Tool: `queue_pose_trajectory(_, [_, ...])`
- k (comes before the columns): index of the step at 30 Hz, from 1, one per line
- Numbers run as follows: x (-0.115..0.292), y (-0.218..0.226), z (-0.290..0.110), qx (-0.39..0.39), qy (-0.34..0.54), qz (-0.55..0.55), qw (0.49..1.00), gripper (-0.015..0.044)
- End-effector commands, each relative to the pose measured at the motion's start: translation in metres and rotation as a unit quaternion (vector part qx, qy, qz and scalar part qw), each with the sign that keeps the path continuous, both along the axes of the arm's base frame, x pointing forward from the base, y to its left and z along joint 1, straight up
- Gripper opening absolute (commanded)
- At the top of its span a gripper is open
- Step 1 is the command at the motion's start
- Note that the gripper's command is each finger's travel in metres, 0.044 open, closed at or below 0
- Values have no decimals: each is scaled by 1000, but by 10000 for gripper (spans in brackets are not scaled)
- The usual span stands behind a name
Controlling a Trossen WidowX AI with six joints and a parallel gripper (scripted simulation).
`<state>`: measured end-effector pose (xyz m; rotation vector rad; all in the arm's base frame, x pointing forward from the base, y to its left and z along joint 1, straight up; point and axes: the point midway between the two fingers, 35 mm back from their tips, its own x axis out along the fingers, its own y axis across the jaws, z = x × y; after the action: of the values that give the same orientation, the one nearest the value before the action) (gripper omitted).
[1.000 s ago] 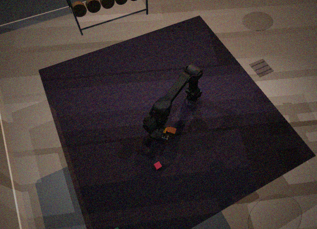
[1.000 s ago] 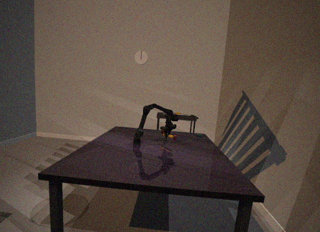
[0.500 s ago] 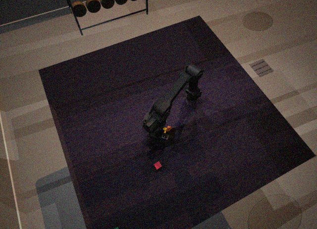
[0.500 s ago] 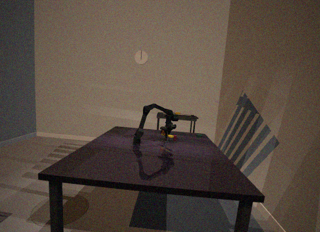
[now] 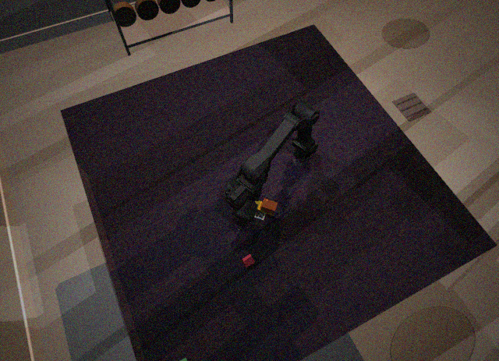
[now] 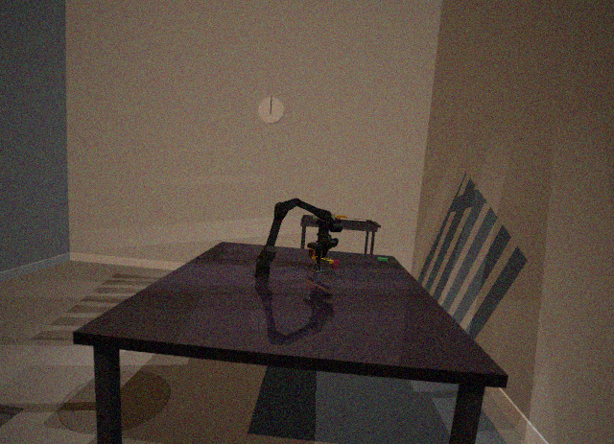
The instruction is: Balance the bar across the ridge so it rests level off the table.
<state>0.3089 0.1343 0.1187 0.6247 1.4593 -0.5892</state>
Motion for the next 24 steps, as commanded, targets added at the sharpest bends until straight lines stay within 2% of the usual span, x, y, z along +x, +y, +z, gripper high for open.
queue_pose_trajectory(1, [0,0,-1,1,0,0,1000,0])
queue_pose_trajectory(24, [0,0,-3,1,0,0,1000,0])
